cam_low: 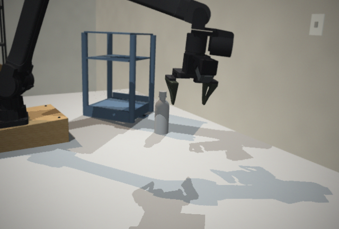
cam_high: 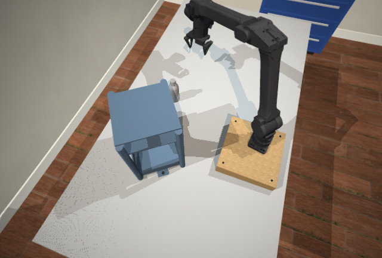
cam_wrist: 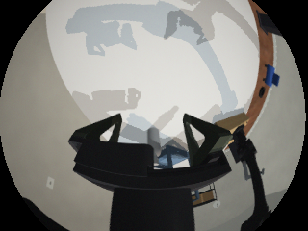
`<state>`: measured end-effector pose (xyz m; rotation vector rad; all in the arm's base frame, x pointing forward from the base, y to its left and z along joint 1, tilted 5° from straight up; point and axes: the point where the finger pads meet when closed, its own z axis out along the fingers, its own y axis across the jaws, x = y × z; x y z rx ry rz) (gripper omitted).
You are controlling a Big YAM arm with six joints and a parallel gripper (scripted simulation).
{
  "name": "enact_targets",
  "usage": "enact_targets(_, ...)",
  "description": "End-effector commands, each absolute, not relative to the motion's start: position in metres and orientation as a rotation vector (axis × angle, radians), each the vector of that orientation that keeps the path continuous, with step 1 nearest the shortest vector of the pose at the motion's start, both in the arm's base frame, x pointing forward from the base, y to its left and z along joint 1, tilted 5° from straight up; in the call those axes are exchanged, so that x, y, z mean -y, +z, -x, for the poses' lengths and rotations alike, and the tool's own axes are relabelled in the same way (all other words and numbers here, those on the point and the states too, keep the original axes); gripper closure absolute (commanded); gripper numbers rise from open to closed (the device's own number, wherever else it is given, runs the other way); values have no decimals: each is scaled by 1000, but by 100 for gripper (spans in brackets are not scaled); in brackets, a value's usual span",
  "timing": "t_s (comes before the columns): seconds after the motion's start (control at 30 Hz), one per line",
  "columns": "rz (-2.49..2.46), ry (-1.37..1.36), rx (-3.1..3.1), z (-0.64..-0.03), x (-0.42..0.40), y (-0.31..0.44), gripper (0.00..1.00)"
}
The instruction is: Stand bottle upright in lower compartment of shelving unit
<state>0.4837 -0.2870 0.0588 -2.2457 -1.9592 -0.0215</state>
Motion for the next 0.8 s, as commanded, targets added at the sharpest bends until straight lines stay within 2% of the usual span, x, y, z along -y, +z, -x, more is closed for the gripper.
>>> enact_targets(0.0,2255,-27,1968,-486,288,65,0)
enact_targets(0.53,2255,-27,1968,-486,288,65,0)
enact_targets(0.57,2271,-38,1984,-494,293,72,13)
enact_targets(0.77,2271,-38,1984,-494,293,72,13)
